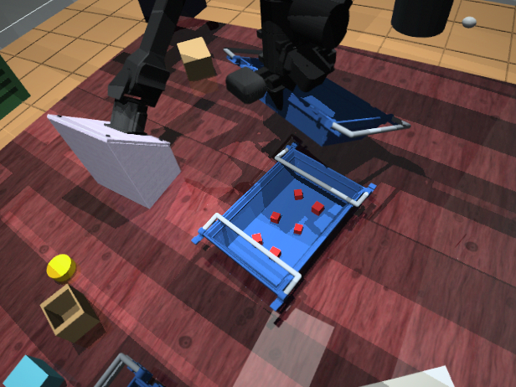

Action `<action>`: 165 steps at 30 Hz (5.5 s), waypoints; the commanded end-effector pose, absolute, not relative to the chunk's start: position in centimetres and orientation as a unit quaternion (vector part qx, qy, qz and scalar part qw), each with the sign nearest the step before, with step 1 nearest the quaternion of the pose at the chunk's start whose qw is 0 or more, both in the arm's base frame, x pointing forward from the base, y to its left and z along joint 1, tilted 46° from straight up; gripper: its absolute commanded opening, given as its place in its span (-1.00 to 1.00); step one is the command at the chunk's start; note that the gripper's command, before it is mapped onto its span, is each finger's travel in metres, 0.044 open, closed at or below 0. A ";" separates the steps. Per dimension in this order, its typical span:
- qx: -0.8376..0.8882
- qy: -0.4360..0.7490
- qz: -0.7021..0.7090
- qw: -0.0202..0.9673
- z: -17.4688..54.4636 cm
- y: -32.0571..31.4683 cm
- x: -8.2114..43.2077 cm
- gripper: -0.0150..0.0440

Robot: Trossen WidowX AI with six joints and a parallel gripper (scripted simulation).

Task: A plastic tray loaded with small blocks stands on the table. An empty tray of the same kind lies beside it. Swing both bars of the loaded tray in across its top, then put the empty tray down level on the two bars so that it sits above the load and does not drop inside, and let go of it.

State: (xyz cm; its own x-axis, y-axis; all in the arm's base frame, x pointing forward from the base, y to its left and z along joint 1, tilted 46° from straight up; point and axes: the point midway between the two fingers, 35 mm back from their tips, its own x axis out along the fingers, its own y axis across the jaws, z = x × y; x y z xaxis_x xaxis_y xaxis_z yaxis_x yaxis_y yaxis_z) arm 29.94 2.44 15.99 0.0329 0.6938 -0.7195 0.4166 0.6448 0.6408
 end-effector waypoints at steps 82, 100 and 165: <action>0.698 0.604 -0.332 0.194 8.2 -8.1 32.3 -0.49; 0.698 0.604 -0.332 0.194 8.2 -8.1 32.3 -0.49; 0.698 0.604 -0.332 0.193 4.6 -3.9 32.0 -0.49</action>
State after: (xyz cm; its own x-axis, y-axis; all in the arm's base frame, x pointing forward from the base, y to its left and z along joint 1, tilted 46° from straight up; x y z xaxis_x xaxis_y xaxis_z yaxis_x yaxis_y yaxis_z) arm 32.15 -4.15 4.64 0.0518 0.7176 -0.6945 0.9714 -0.1975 -0.1316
